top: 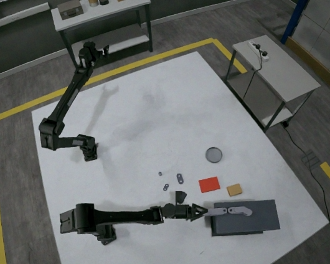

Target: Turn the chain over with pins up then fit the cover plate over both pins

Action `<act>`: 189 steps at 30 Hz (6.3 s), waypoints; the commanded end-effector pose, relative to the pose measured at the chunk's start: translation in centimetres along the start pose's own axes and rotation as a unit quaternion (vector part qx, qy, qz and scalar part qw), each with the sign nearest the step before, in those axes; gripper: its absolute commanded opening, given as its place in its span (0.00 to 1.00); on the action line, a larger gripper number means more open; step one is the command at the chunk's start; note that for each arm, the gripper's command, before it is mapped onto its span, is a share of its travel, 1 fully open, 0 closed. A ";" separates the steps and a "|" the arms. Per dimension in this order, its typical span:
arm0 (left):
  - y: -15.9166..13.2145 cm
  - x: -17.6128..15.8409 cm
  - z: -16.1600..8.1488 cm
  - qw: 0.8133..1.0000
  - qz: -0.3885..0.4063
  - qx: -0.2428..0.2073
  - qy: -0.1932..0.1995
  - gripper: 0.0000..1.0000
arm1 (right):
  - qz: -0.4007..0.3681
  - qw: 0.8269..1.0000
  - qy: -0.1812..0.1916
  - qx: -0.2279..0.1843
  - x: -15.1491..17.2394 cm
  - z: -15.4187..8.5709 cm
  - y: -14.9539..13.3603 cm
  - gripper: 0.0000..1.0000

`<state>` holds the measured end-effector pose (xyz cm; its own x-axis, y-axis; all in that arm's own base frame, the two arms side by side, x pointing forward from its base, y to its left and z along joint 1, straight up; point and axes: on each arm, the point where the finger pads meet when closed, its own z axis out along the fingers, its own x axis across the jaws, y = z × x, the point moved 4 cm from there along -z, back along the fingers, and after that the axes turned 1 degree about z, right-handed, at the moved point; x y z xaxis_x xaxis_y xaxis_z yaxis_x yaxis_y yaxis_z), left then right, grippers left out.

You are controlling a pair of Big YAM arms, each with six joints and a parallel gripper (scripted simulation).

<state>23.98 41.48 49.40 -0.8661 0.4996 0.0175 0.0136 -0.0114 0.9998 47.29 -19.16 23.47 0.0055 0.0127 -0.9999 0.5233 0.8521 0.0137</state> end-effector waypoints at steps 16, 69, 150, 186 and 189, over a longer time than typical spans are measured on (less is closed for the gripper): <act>3.9 -0.4 0.1 0.999 -0.001 -0.036 -0.003 1.00 | 0.009 1.000 -0.022 -0.006 -1.7 -4.1 0.7 1.00; 3.9 -0.4 0.1 0.999 -0.001 -0.036 -0.003 1.00 | 0.116 0.992 0.045 -0.005 -4.9 -4.7 2.7 0.53; 3.9 -0.4 0.1 0.999 -0.001 -0.036 -0.003 1.00 | 0.597 0.614 0.377 0.352 -13.3 19.8 2.0 0.53; 3.9 -0.4 0.1 0.999 -0.001 -0.036 -0.003 1.00 | 0.608 0.613 0.361 0.351 -9.6 19.8 1.0 0.53; 3.9 -0.4 0.1 0.999 -0.001 -0.036 -0.003 1.00 | 0.607 0.613 0.363 0.353 -8.9 19.9 1.0 0.53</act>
<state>23.98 41.48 49.40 -0.8661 0.4996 0.0175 0.0136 -0.0114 0.9998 64.50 -29.05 30.18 0.5066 0.8622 0.0071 0.7745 -0.4587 0.4355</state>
